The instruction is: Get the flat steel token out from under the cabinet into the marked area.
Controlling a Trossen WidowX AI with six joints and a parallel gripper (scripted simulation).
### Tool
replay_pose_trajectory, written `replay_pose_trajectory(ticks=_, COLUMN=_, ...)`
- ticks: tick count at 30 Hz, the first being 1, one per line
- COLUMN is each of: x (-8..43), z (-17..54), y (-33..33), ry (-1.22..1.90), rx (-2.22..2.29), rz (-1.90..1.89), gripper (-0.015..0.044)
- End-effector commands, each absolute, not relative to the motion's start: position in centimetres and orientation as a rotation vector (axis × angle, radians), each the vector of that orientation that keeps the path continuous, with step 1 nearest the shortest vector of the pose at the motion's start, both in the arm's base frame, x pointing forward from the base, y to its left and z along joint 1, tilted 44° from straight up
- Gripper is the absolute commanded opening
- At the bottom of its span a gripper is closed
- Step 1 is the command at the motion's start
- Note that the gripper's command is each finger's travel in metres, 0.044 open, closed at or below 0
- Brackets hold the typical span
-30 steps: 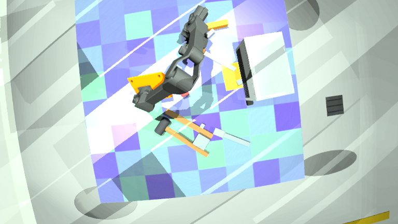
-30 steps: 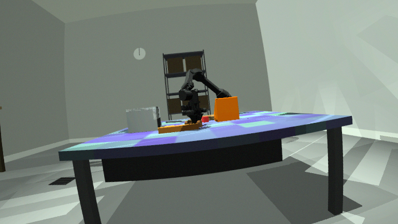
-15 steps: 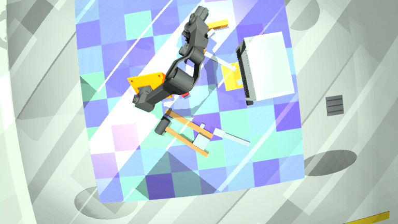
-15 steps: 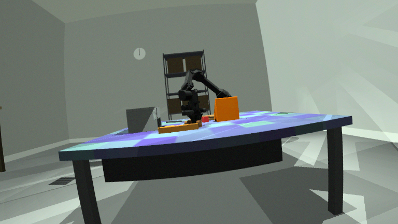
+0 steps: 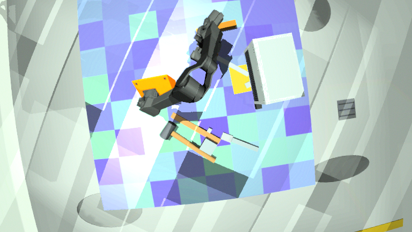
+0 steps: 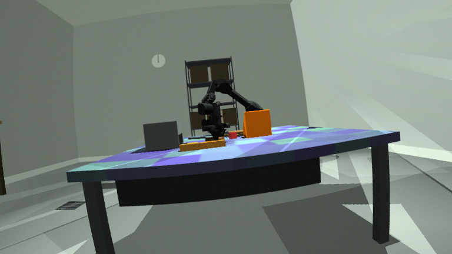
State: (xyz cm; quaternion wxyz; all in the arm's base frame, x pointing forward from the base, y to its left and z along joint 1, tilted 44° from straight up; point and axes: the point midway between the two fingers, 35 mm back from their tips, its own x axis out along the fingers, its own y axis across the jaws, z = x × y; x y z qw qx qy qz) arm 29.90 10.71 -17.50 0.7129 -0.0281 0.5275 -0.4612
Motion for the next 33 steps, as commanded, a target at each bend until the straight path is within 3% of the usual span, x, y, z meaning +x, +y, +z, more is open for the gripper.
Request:
replay_pose_trajectory(ticks=1, x=30.8, z=-17.1, y=10.3, ry=1.164, rx=-0.057, rz=-1.024, gripper=0.0000)
replay_pose_trajectory(ticks=33, x=36.2, z=-14.1, y=7.2, ry=1.161, rx=-0.059, rz=-1.027, gripper=0.0000)
